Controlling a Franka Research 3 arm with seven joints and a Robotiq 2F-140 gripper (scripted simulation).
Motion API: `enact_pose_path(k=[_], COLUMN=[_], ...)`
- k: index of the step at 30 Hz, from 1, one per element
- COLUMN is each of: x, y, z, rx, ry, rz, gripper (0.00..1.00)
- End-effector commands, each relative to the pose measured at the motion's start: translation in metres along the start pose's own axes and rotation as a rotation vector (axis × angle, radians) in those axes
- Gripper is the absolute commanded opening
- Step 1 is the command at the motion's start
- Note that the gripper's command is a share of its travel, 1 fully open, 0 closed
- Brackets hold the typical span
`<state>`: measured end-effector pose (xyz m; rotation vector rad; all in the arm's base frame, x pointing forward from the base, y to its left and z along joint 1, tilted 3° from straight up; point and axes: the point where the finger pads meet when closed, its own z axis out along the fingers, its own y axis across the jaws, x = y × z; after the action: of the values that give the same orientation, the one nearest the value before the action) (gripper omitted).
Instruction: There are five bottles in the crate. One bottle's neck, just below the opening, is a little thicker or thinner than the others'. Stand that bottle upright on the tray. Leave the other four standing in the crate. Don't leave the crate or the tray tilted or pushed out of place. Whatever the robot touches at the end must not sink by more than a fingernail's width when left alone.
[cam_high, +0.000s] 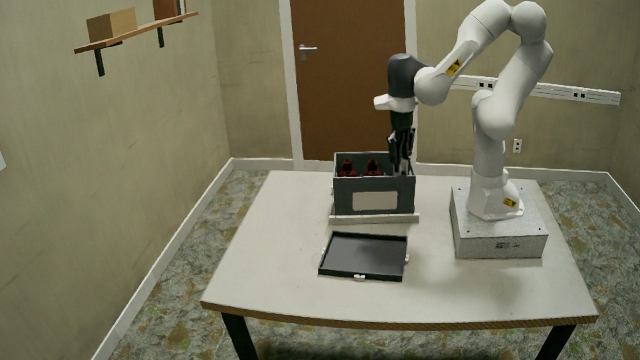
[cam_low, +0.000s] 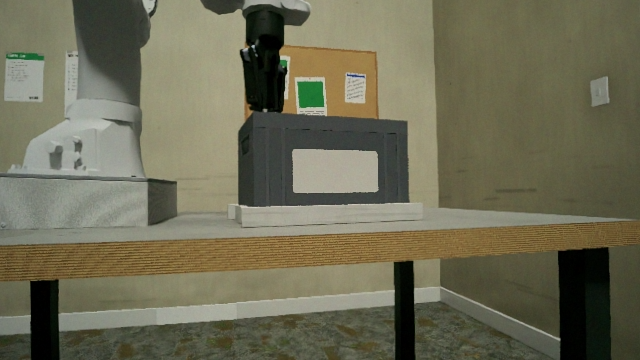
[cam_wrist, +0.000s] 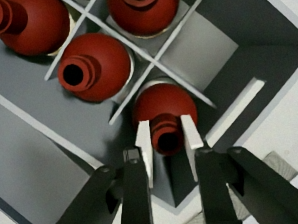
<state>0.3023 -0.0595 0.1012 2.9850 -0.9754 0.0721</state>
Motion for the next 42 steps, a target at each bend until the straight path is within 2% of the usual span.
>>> enact_pose_path(k=[1,25,26,42], x=[-0.0009,-0.0009,-0.0009,-0.0009], y=[0.001,0.001,0.001,0.001], z=[0.0016,0.0016,0.0016,0.0016], rx=[-0.002,-0.002,-0.002,-0.002], ry=[-0.001,-0.001,-0.001,-0.001], rz=[-0.003,-0.003,-0.003,-0.003], gripper=[0.1,0.1,0.44,0.44])
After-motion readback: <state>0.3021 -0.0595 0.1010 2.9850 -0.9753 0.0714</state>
